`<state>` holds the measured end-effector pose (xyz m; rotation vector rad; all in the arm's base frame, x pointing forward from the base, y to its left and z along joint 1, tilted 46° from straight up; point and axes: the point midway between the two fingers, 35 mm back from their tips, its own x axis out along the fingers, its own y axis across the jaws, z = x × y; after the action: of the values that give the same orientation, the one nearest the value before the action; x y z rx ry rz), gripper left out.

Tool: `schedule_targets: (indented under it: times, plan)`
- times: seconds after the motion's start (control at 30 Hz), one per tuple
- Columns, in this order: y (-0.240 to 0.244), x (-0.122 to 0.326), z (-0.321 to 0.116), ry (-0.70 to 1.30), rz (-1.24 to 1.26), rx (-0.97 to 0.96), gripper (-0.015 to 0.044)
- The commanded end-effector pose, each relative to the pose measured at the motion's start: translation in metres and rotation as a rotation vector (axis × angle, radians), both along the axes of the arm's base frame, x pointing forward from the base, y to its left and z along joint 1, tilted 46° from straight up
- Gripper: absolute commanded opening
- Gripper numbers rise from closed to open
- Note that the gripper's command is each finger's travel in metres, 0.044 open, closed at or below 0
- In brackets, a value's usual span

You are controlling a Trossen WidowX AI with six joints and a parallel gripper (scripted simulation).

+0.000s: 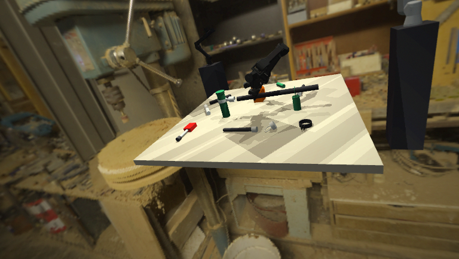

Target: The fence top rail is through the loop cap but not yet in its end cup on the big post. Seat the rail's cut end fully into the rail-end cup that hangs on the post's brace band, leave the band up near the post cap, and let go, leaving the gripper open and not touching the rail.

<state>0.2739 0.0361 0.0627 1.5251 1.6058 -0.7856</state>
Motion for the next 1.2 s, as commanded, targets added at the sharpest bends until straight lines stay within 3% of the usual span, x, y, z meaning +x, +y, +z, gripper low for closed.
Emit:
schedule_targets:
  times: [0.0,1.17]
  plan:
    - [-0.005,0.006,0.003,-0.01,-0.009,-0.007,0.0]
    - [-0.014,0.006,-0.013,-0.006,0.007,0.014,0.0]
